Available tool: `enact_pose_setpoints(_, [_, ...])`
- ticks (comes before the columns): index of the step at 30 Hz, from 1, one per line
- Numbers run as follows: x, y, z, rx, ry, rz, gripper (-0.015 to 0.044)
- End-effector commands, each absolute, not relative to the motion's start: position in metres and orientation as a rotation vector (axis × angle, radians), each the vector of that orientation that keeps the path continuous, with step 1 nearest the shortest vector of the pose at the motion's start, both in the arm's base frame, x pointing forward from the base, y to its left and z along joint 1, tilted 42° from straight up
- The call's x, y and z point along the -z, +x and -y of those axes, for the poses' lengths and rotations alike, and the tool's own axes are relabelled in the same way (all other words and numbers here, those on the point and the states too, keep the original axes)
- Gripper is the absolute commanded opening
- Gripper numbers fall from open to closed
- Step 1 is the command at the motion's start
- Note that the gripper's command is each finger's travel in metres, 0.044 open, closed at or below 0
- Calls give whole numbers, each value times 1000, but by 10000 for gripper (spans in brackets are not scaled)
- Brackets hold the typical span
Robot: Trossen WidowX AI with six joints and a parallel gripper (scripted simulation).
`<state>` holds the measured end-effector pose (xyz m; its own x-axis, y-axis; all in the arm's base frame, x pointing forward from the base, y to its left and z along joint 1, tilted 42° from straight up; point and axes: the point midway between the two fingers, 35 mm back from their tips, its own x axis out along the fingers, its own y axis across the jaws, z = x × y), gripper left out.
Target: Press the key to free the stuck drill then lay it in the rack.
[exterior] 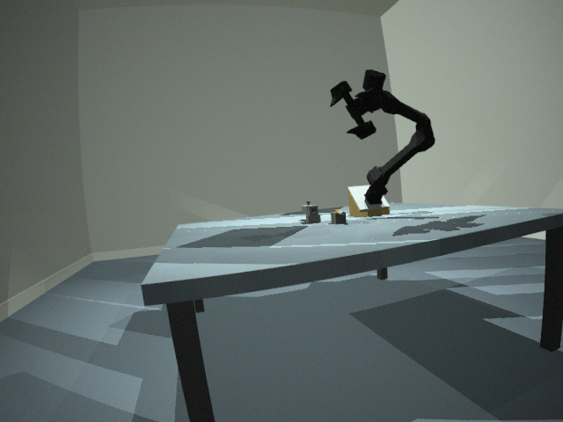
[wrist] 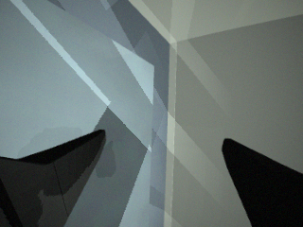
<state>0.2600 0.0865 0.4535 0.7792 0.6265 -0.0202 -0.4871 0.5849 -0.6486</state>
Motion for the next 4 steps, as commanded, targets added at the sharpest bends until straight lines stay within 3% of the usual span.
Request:
enact_pose_setpoints(1, [-499, 229, -85, -591, -679, 370, 440])
enact_pose_setpoints(4, [-532, 200, -85, -545, -672, 491, 440])
